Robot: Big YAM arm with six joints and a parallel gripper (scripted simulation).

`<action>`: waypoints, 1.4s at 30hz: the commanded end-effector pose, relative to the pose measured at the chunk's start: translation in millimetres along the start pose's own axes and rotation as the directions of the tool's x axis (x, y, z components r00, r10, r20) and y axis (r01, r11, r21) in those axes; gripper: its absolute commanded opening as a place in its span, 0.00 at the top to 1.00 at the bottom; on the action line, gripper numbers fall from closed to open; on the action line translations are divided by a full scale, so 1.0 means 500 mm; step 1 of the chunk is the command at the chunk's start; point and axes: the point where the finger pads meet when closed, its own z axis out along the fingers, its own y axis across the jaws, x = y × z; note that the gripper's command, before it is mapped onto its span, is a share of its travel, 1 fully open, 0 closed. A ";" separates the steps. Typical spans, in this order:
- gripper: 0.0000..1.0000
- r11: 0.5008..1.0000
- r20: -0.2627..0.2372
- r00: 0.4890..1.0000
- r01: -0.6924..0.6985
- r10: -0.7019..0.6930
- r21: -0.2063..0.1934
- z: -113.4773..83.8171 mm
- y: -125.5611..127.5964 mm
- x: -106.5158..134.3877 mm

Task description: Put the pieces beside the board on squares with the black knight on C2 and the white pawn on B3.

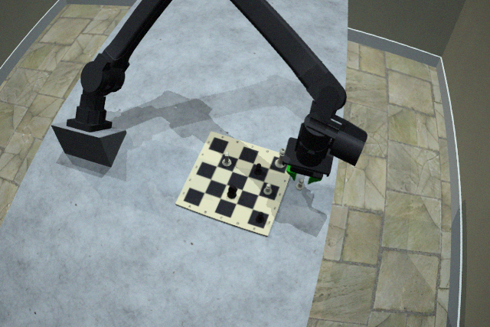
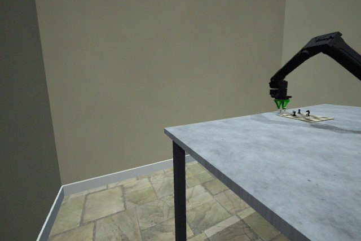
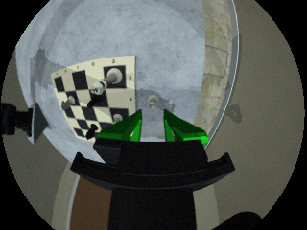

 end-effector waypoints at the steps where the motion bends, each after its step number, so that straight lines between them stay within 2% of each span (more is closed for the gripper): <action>1: 0.67 0.999 -0.004 1.000 0.000 0.000 0.052 -0.043 -0.033 0.031; 14: 0.67 0.999 -0.001 1.000 -0.017 0.017 0.047 -0.031 -0.023 0.036; 17: 0.67 0.999 0.004 0.999 -0.036 0.036 0.032 -0.013 -0.007 0.040; 20: 0.67 1.000 0.001 1.000 0.000 0.000 0.010 0.024 -0.013 0.005; 21: 0.67 1.000 0.002 1.000 -0.006 0.006 0.005 0.032 -0.006 0.008; 25: 0.67 1.000 0.001 1.000 0.004 -0.004 0.014 0.042 -0.018 0.004; 28: 0.67 1.000 0.002 1.000 -0.007 0.007 0.003 0.060 -0.004 0.008; 31: 0.67 1.000 0.001 1.000 -0.001 0.001 0.009 0.059 -0.012 0.006; 32: 0.67 0.999 0.000 1.000 -0.009 0.009 0.048 0.026 -0.033 0.025; 36: 0.67 1.000 0.001 1.000 -0.007 0.007 0.016 0.061 -0.013 0.012; 42: 0.67 1.000 0.001 1.000 0.000 0.000 0.021 0.057 -0.017 0.011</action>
